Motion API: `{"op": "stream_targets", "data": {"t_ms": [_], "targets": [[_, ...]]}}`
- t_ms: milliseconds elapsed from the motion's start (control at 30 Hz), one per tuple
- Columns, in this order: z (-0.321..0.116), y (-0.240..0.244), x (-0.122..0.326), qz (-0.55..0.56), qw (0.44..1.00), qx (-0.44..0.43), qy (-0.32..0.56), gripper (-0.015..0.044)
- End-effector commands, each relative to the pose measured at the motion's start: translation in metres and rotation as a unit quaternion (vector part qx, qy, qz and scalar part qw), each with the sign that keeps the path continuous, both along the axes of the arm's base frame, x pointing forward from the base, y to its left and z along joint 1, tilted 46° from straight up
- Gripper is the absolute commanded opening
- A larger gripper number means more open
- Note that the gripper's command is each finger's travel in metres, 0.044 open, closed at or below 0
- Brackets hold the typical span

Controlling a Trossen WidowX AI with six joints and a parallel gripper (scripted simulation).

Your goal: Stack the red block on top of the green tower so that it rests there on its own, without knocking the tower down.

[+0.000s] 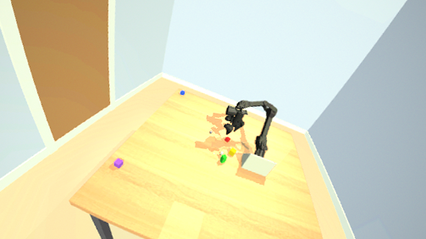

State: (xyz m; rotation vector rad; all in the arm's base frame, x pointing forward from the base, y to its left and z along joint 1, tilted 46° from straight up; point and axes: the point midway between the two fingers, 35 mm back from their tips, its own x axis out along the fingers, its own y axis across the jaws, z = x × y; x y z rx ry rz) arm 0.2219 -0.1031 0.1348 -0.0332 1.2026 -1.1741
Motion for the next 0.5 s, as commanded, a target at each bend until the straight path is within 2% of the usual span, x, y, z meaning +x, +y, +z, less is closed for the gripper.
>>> {"op": "stream_targets", "data": {"t_ms": [0,467], "targets": [[-0.013,-0.011,-0.004,-0.001,1.0,0.001,0.006,0.044],[-0.03,-0.031,-0.007,-0.001,1.0,-0.001,0.006,0.044]]}}
